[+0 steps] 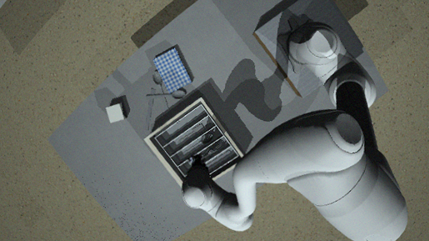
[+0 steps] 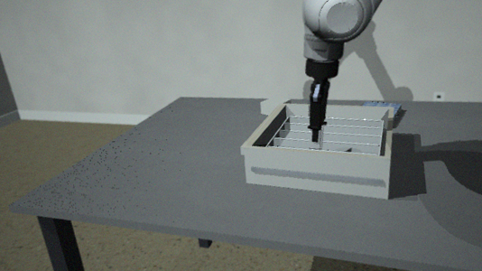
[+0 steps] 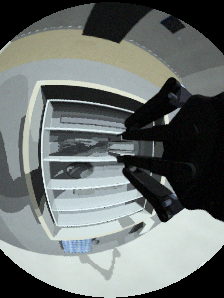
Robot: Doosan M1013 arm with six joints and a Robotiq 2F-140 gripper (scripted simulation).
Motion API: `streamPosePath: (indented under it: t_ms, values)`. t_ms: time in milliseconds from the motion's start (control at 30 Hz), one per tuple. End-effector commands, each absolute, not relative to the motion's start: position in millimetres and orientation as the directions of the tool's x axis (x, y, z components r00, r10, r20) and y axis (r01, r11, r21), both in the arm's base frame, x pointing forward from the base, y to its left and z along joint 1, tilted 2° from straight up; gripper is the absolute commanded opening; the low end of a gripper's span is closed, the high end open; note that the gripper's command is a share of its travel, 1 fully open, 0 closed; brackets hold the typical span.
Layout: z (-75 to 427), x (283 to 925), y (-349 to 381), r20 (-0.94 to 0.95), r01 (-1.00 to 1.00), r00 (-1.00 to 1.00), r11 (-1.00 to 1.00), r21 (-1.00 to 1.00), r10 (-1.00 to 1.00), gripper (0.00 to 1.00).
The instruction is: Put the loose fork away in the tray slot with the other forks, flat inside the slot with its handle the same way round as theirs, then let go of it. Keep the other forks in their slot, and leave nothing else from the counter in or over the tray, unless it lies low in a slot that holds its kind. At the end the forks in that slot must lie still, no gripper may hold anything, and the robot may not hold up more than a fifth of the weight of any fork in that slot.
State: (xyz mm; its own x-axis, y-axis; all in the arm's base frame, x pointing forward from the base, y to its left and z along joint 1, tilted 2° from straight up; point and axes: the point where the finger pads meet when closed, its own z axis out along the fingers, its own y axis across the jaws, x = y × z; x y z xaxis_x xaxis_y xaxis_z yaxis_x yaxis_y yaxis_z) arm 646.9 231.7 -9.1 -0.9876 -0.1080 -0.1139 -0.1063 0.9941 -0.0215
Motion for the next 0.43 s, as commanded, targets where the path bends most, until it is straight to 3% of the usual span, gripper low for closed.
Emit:
streamPosePath:
  t_ms: [0,400]
  values:
    - [1.7,646.5,231.9,-0.114,-0.106,-0.988,0.994,-0.021,-0.108,0.14]
    - [57.3,644.4,232.9,-0.114,-0.106,-0.988,0.994,-0.021,-0.108,0.14]
